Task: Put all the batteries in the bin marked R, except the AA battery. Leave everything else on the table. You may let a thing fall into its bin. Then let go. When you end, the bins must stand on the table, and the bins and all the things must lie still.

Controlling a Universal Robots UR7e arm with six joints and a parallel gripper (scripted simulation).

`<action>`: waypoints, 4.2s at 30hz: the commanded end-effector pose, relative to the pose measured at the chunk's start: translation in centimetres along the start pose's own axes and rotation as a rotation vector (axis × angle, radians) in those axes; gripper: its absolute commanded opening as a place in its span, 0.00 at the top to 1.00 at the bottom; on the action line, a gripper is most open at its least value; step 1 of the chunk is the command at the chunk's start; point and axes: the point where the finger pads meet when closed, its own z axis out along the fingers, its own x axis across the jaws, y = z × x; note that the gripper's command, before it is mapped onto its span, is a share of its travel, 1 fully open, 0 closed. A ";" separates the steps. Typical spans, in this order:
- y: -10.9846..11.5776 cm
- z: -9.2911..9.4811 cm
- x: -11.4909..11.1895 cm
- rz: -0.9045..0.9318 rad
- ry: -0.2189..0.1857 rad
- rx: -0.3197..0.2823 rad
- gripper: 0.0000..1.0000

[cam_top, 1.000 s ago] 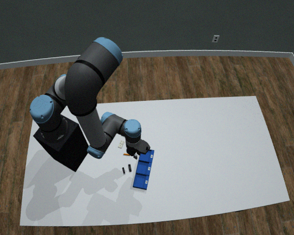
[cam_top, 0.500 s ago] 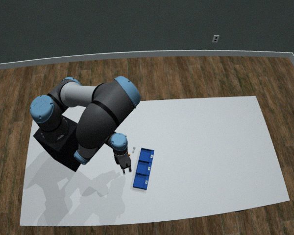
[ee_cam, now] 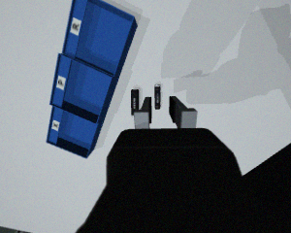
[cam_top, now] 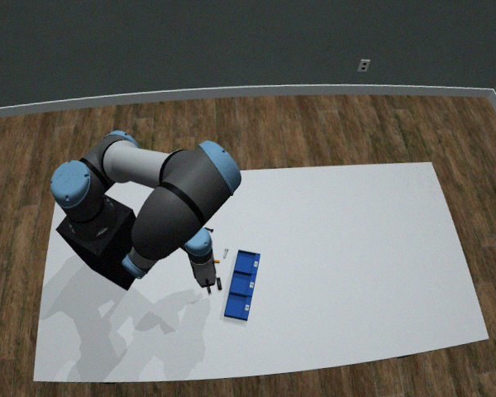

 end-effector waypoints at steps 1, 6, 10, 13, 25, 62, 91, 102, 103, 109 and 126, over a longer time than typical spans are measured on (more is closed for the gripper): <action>0.0 0.0 -0.1 0.000 -0.001 0.001 0.46; 0.1 0.0 -0.1 0.000 -0.001 0.001 0.46; 0.1 0.0 -0.2 0.000 -0.001 0.001 0.46; 0.1 0.0 -0.2 0.000 -0.001 0.001 0.46; 0.1 0.0 -0.2 0.000 -0.001 0.001 0.46; 0.1 7.0 -0.2 0.000 -0.001 0.001 0.46; 0.1 7.0 -0.2 0.000 -0.001 0.001 0.76; 0.1 7.0 -0.2 0.000 -0.001 0.001 0.76; 0.1 7.0 -0.2 0.000 -0.001 0.001 0.76; 0.1 5.6 -0.2 0.000 -0.001 0.001 0.76; 0.1 1.0 -0.2 0.000 -0.001 0.001 0.76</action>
